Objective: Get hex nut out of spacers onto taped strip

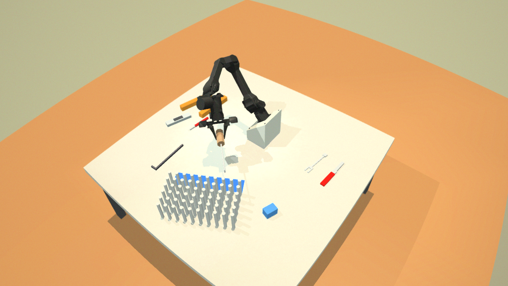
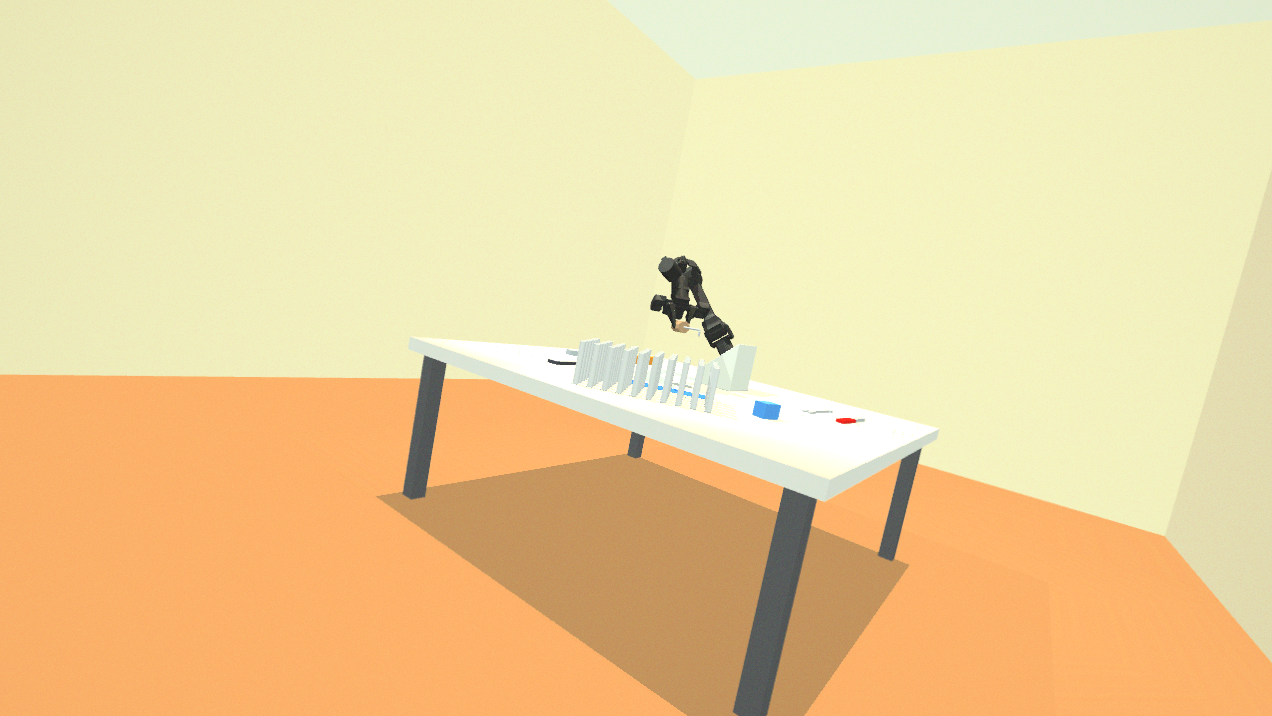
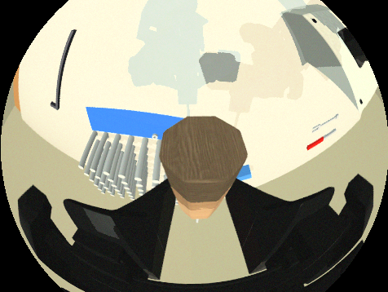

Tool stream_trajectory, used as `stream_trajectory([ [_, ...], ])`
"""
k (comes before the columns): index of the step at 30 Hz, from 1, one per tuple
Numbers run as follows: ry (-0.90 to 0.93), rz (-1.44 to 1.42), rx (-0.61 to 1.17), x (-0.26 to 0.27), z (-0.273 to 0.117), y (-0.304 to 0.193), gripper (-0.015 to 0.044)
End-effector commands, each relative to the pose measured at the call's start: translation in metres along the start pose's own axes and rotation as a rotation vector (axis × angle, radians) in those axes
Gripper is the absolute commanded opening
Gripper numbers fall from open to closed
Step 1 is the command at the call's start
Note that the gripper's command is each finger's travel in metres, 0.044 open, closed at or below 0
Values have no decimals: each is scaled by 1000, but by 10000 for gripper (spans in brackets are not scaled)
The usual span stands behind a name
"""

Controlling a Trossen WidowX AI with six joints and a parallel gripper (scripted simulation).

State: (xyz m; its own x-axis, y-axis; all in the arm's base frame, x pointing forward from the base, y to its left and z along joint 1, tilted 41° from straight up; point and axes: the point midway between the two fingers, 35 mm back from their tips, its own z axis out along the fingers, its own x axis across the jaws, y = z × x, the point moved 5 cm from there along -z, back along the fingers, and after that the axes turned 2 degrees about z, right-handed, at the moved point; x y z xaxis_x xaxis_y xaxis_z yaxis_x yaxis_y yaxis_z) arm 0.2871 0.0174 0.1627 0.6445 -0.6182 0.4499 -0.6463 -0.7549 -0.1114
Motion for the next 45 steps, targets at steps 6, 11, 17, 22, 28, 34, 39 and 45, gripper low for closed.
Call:
stream_trajectory([
  [6,-80,-114,23,-16,15,-40,0],
  [11,-124,-174,29,-28,25,-62,0],
  [17,-175,-244,32,-46,37,-86,0],
  [22,-197,-312,36,-66,46,-107,0],
  [28,-241,-386,36,-92,58,-129,0],
  [34,-281,-470,50,-114,66,-144,0],
  [39,-320,-528,49,-137,76,-157,0],
  [45,-367,-583,38,-166,89,-170,0],
])
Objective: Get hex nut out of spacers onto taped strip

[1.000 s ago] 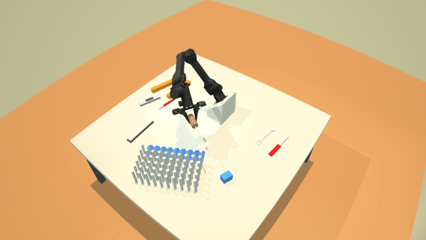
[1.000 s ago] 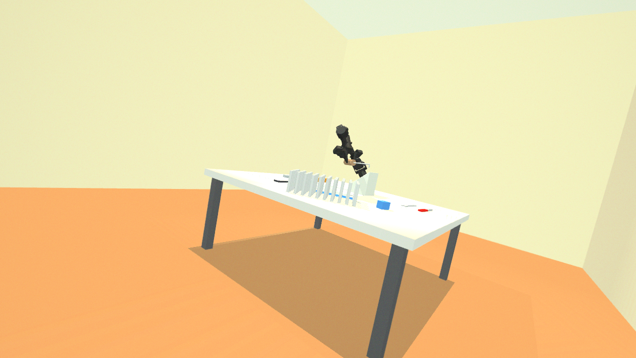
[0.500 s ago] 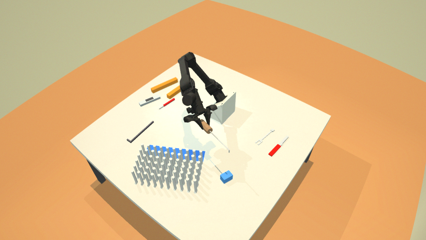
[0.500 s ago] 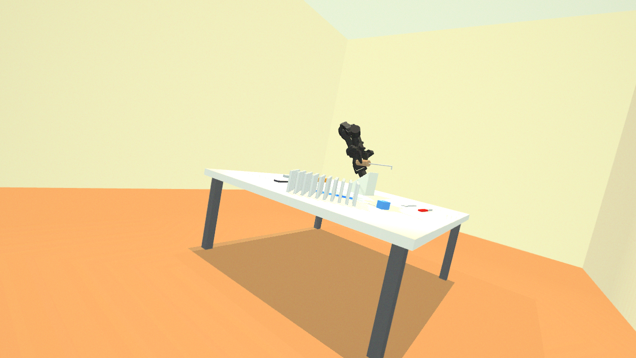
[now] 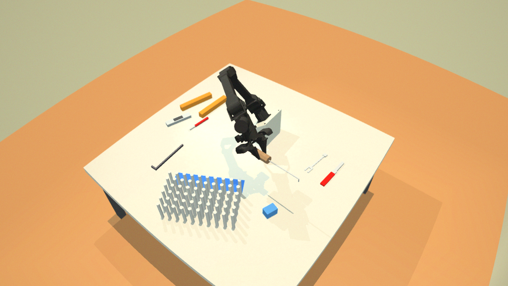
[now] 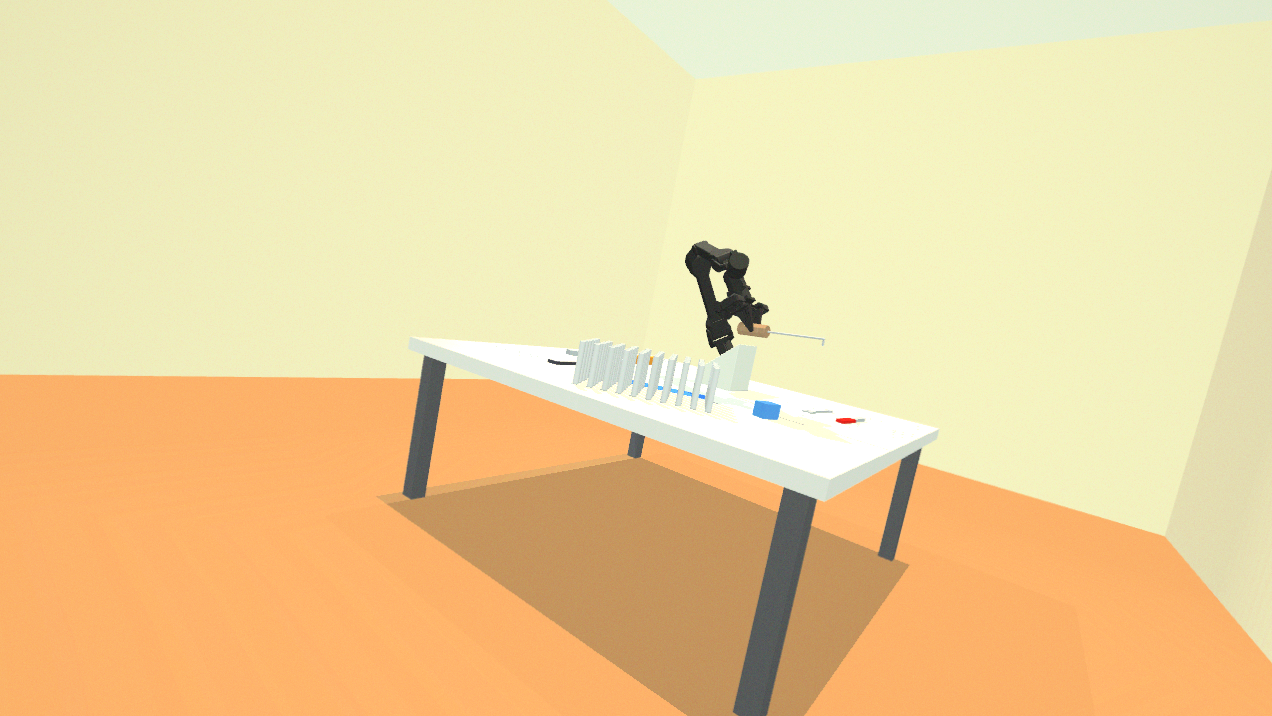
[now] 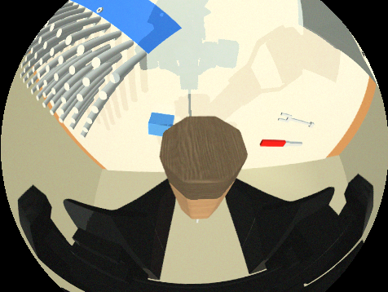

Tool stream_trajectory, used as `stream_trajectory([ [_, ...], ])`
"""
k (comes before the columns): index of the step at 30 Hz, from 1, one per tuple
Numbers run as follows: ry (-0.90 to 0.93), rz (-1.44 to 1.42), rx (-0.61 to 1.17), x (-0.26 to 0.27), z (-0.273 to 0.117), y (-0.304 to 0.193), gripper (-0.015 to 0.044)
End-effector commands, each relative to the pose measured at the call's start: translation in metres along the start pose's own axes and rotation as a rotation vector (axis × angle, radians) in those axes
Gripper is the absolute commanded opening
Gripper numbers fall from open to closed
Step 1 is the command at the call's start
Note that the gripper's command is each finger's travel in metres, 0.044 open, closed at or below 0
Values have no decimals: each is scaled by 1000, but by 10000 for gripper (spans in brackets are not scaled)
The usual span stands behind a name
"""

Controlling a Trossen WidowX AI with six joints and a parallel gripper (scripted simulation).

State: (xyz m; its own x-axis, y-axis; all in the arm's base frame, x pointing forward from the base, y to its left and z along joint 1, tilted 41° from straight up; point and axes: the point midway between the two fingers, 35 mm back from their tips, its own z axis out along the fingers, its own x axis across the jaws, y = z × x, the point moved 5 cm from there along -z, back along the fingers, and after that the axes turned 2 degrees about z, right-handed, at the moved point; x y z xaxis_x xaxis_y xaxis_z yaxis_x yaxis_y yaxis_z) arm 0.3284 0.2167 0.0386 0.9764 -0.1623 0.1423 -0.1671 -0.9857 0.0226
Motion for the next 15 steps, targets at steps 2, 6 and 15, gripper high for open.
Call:
stream_trajectory([
  [2,-42,-43,-1,-10,17,-20,0],
  [6,-75,-78,-8,-20,32,-35,0],
  [15,-148,-156,-28,-48,68,-66,0],
])
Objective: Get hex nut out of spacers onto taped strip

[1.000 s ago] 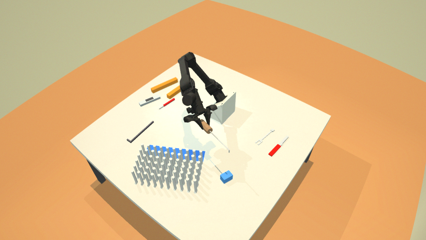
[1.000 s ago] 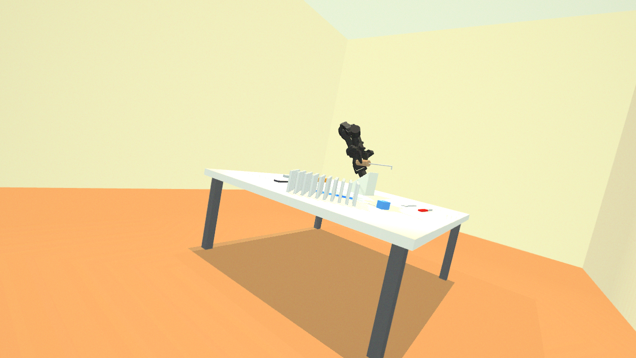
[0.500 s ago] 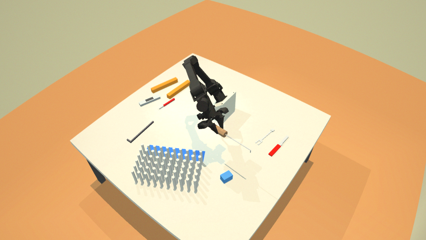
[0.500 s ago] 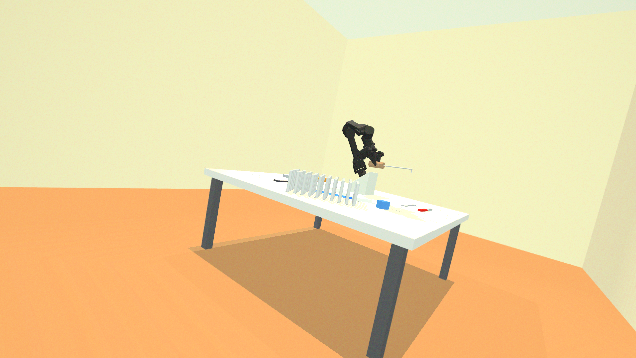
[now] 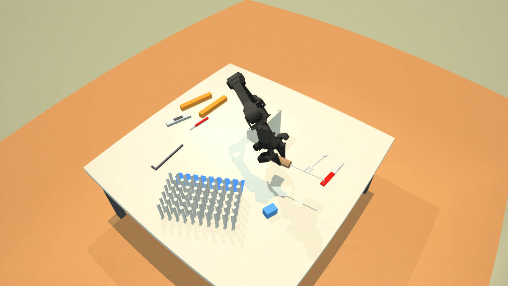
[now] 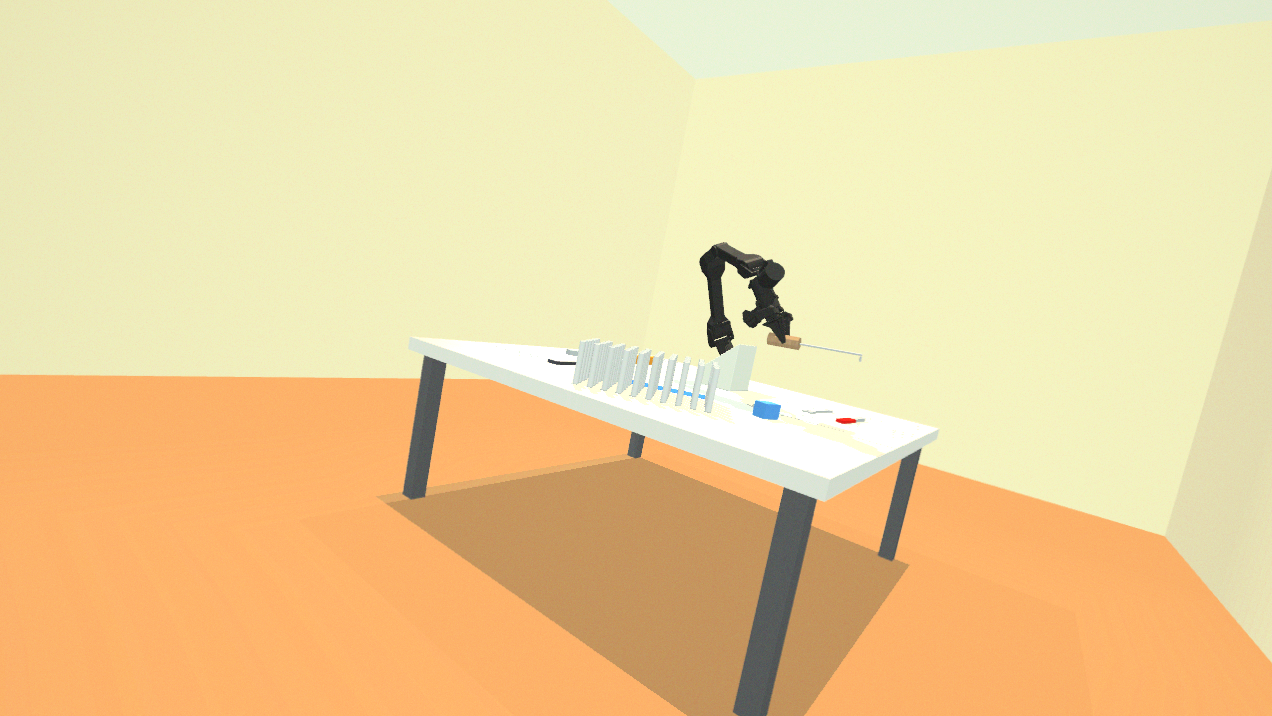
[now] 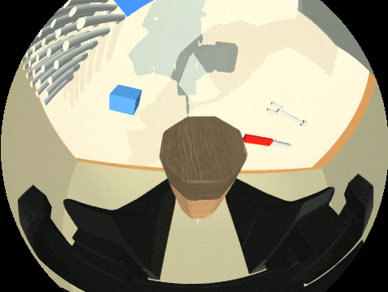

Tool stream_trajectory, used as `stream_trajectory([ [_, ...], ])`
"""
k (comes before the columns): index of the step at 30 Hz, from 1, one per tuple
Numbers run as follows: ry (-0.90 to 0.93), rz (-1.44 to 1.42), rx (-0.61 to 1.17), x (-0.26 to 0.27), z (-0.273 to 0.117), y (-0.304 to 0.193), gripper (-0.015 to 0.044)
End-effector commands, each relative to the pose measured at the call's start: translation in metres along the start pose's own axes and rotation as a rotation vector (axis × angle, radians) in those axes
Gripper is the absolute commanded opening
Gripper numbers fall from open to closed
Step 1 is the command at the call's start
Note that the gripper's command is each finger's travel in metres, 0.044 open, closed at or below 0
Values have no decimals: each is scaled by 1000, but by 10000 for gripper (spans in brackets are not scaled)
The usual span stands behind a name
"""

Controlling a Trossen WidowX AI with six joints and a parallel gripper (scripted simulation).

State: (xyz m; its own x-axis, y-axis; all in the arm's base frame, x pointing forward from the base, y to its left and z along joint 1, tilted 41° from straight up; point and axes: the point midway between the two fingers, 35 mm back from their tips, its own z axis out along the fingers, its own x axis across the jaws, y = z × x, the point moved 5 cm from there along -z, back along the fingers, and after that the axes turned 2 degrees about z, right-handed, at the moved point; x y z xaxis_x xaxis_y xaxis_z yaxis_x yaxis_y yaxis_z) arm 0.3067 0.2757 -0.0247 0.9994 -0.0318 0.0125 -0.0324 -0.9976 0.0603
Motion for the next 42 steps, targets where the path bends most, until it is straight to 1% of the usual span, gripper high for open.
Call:
stream_trajectory([
  [1,-32,-27,-3,-8,16,-14,0],
  [7,-78,-74,-20,-24,42,-34,0],
  [10,-83,-79,-22,-26,45,-36,0],
  [42,-81,-78,-23,-20,83,-13,0],
])
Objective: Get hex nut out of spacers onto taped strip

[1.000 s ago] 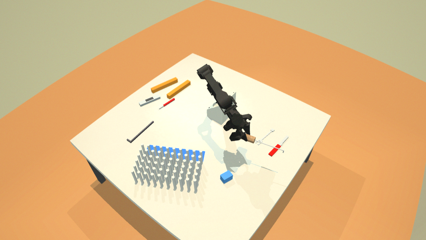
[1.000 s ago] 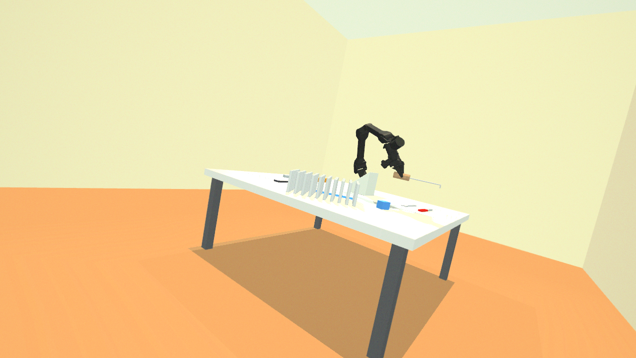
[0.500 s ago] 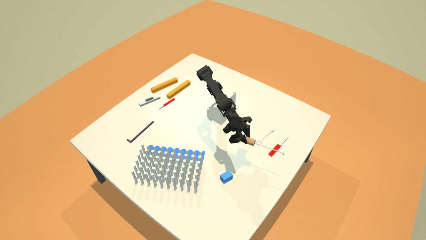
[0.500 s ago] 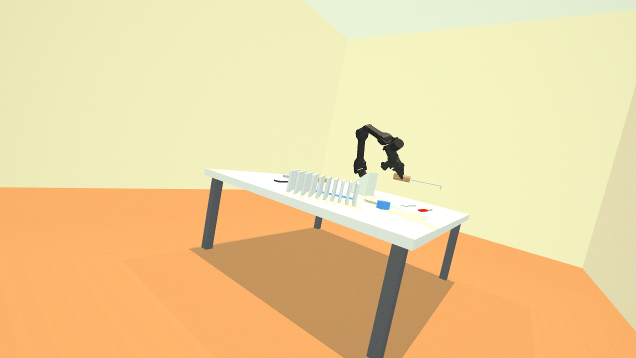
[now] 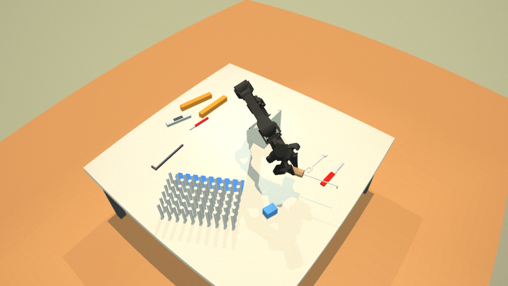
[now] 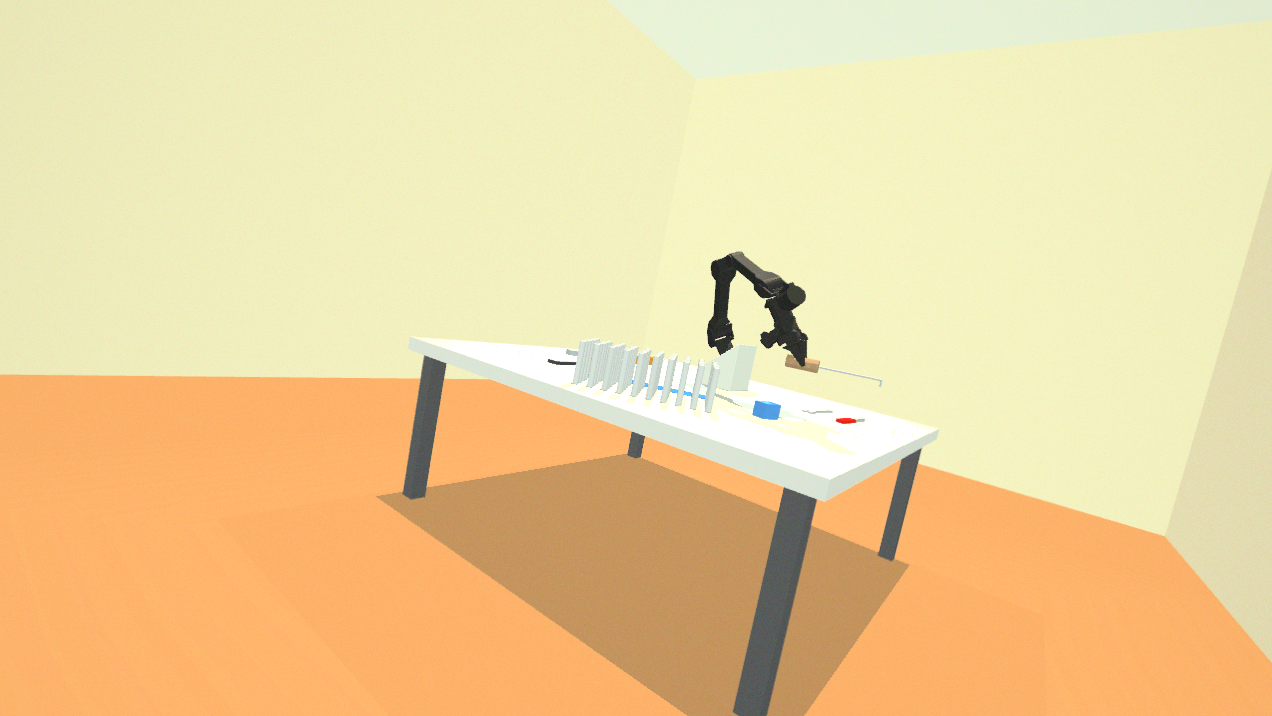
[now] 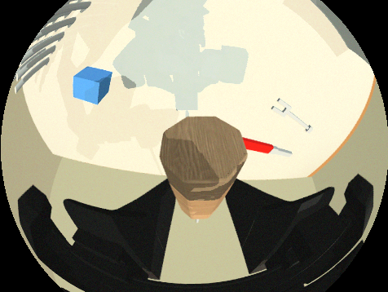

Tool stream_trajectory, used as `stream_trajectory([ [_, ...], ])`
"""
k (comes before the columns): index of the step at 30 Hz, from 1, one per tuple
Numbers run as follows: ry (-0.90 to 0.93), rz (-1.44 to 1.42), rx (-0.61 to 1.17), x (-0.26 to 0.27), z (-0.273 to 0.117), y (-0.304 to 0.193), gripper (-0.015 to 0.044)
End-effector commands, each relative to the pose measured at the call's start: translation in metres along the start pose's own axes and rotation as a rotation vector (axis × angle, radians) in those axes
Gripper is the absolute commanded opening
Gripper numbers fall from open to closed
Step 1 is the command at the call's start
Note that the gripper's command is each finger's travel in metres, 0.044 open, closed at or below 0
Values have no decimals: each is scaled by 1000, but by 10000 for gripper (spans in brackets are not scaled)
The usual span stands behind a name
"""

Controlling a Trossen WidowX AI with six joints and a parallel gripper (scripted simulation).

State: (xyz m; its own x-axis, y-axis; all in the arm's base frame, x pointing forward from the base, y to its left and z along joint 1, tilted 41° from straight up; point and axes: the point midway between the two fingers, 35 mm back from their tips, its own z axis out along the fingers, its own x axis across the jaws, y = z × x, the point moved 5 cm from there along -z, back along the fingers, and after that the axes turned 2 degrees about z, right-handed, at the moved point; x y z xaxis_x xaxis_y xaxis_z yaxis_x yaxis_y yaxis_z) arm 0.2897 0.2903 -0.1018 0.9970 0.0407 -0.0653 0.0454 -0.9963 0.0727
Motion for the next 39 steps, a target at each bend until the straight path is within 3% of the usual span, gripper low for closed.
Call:
stream_trajectory([
  [1,-9,-1,-8,-1,9,6,0],
  [39,-8,0,-11,1,56,38,0],
])
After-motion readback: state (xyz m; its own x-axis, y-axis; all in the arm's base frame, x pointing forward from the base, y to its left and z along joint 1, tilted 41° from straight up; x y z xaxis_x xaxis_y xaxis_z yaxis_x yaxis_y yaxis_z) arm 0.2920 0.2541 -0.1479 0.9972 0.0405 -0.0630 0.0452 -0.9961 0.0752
